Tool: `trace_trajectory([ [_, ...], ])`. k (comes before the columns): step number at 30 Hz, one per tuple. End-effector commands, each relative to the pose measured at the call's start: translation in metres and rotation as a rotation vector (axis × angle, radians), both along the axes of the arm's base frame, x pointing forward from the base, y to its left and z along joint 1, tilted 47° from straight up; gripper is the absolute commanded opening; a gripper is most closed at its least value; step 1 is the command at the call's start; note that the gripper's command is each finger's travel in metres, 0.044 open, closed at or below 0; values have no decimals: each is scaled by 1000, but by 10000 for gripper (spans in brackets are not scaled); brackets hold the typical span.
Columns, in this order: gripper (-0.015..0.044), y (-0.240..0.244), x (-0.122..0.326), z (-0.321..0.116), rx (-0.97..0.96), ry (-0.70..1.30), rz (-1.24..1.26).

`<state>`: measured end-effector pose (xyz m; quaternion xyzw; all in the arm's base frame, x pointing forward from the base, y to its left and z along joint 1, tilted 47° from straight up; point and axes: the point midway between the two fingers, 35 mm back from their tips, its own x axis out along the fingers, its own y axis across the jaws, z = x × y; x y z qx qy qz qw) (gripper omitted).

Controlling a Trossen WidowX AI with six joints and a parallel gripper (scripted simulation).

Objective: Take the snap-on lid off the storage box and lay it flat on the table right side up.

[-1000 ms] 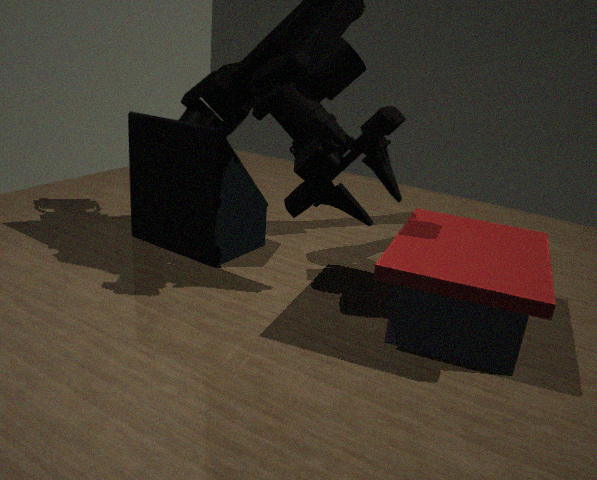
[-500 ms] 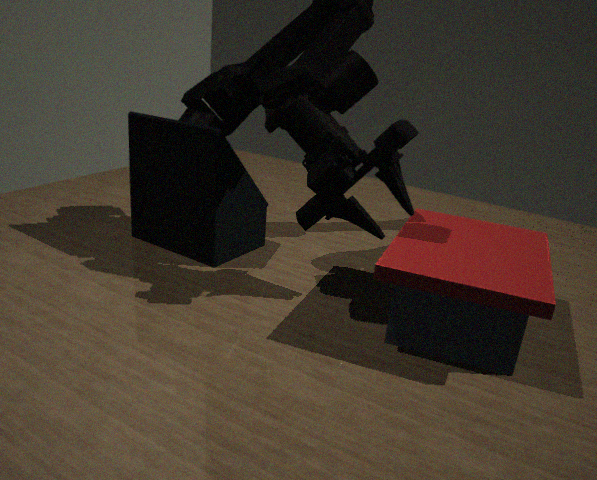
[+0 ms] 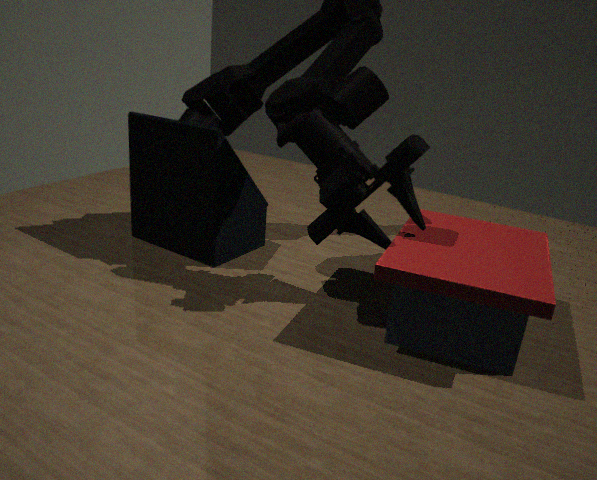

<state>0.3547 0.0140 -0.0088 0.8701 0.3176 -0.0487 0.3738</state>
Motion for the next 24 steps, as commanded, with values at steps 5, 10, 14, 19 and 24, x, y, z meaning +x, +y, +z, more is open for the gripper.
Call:
trace_trajectory([
  [5,169,2,4,-1,3,-3,-6],
  [10,136,2,4,-1,3,-3,-6],
  [14,109,2,4,-1,3,-3,-6],
  [19,0,2,4,-1,3,-3,-6],
  [24,0,2,3,-1,2,-2,-1],
])
